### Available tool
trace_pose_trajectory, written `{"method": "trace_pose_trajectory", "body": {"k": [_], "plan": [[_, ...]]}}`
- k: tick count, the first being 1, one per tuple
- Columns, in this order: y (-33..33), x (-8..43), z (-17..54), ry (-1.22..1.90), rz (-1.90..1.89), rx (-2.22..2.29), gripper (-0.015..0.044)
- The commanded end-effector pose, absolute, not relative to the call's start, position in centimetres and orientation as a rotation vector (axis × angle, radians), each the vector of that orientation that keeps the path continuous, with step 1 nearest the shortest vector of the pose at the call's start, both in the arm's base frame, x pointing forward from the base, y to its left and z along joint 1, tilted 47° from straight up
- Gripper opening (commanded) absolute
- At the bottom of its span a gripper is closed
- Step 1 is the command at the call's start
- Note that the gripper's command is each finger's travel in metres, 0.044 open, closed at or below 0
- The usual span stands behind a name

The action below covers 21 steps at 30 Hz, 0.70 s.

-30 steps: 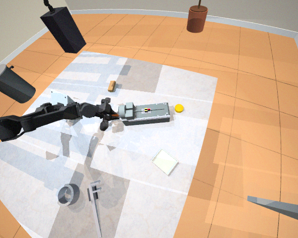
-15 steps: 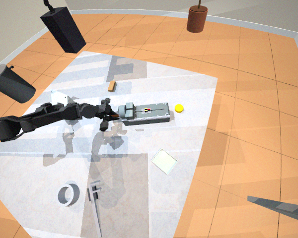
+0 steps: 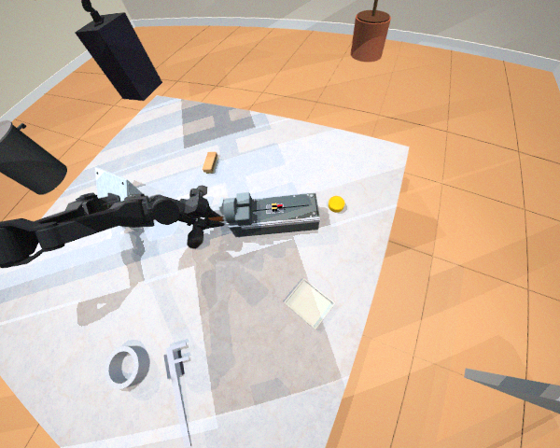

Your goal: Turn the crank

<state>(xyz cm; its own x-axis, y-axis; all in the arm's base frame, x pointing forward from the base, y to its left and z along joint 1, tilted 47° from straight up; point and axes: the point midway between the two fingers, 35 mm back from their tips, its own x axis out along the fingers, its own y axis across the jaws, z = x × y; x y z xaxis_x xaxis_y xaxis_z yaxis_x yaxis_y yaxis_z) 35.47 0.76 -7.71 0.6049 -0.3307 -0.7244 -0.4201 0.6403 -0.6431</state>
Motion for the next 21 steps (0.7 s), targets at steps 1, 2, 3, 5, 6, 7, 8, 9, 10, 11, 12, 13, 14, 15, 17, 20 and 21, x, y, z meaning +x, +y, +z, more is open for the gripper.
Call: {"method": "trace_pose_trajectory", "body": {"k": [1, 2, 3, 5, 6, 7, 8, 9, 10, 11, 12, 13, 14, 15, 17, 20, 21], "plan": [[0.38, 35.84, -6.94, 0.944, 0.04, -0.913, 0.0], [0.37, 35.85, -6.91, 0.944, 0.04, -0.913, 0.0], [0.37, 35.86, -6.88, 0.944, 0.04, -0.913, 0.0], [0.36, 35.88, -6.82, 0.944, 0.04, -0.913, 0.0], [0.36, 35.9, -6.78, 0.944, 0.04, -0.913, 0.0], [0.35, 35.91, -6.75, 0.944, 0.04, -0.913, 0.0], [0.35, 35.92, -6.72, 0.944, 0.04, -0.913, 0.0], [0.35, 35.93, -6.68, 0.944, 0.04, -0.913, 0.0], [0.35, 35.94, -6.65, 0.944, 0.04, -0.913, 0.0], [0.35, 35.95, -6.61, 0.944, 0.04, -0.913, 0.0], [0.35, 35.96, -6.57, 0.944, 0.04, -0.913, 0.0], [0.34, 35.97, -6.53, 0.944, 0.04, -0.913, 0.0], [0.34, 35.98, -6.5, 0.944, 0.04, -0.913, 0.0], [0.35, 35.99, -6.46, 0.944, 0.04, -0.913, 0.0], [0.35, 36.02, -6.38, 0.944, 0.04, -0.913, 0.0], [0.36, 36.05, -6.26, 0.944, 0.04, -0.913, 0.0], [0.36, 36.06, -6.21, 0.944, 0.04, -0.913, 0.0]]}}
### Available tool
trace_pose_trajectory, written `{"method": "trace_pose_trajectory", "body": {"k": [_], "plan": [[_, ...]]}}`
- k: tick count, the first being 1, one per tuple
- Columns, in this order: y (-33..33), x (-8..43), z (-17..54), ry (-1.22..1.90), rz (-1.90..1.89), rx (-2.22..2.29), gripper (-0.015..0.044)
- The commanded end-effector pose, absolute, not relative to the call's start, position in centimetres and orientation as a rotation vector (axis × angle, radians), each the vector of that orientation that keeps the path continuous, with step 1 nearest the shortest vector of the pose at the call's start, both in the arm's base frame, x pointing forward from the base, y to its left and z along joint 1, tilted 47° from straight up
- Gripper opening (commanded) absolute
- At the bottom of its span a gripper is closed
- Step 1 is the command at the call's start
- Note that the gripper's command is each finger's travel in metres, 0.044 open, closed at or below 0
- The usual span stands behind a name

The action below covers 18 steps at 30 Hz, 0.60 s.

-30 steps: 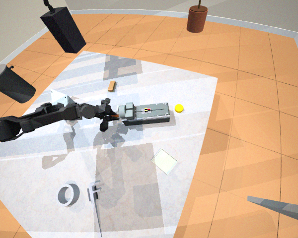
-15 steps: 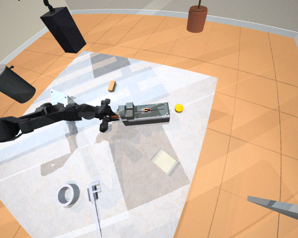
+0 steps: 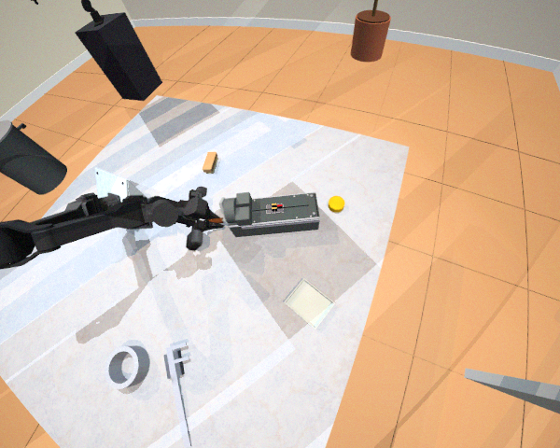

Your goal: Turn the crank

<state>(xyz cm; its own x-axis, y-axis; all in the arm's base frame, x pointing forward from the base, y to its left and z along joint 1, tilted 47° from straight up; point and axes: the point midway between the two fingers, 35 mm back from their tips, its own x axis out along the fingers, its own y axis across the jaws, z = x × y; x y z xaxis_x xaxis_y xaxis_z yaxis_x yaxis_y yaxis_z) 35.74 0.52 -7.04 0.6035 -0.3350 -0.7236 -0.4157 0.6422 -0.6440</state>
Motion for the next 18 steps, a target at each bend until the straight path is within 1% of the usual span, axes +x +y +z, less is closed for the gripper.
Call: {"method": "trace_pose_trajectory", "body": {"k": [1, 18], "plan": [[0.37, 36.08, -6.17, 0.944, 0.04, -0.913, 0.0], [0.51, 36.13, -5.85, 0.944, 0.04, -0.913, 0.0]]}}
